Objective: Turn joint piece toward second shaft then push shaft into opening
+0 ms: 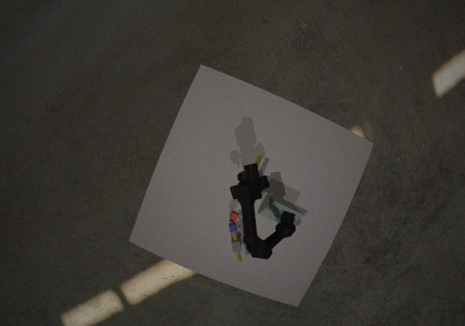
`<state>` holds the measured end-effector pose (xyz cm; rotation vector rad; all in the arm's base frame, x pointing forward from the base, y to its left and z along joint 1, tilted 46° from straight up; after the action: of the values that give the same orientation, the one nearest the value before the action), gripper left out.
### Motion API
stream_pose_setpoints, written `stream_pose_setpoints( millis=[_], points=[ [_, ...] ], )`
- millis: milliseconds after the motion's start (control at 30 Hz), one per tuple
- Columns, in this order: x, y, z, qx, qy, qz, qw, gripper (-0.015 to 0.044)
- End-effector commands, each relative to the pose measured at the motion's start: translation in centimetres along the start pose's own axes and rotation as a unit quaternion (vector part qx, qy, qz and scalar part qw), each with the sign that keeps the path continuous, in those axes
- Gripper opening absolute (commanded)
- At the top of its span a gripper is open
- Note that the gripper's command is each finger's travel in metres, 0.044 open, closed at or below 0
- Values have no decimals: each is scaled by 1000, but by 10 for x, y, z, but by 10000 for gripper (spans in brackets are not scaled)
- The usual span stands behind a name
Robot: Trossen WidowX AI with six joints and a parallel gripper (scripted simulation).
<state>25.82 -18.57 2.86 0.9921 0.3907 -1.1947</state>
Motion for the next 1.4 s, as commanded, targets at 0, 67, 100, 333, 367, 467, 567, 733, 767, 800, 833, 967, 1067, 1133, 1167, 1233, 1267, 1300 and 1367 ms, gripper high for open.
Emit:
stream_pose_setpoints(
  millis=[0, 67, 100, 333, 367, 467, 567, 733, 767, 800, 833, 967, 1067, 1133, 1167, 1233, 1267, 1300, 1367],
  points=[
    [17, -8, 3, -10, -12, 66, 998, 440],
    [25, -13, 5, -15, -18, 99, 995, 440],
    [29, -15, 6, -18, -20, 115, 993, 440],
    [56, -30, 13, -39, -38, 228, 972, 440],
    [60, -33, 14, -43, -40, 243, 968, 440],
    [72, -40, 16, -53, -45, 290, 955, 440],
    [84, -48, 19, -65, -50, 335, 939, 440],
    [102, -61, 23, -84, -55, 406, 908, 440],
    [104, -63, 23, -86, -56, 412, 905, 440],
    [104, -63, 23, -87, -56, 415, 904, 440],
    [104, -63, 23, -87, -56, 415, 904, 440],
    [104, -63, 23, -87, -56, 415, 904, 440],
    [105, -63, 21, -85, -58, 392, 914, 440],
    [106, -64, 18, -83, -62, 361, 927, 440],
    [106, -64, 17, -81, -64, 345, 933, 440],
    [107, -64, 14, -78, -67, 313, 944, 440],
    [107, -65, 12, -77, -69, 297, 949, 440],
    [108, -65, 11, -75, -71, 280, 954, 440],
    [108, -65, 8, -72, -74, 248, 963, 440]
  ],
)
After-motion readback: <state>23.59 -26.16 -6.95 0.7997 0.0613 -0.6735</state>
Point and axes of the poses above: the point midway between the two fingers, 35 mm back from their tips, its own z axis back along the fingers, its own y axis across the jaws, x = y × z, the point moved 3 cm from there along z, back along the fingers, and after that the axes turned 15 degrees about -z, right-handed, at the moved point
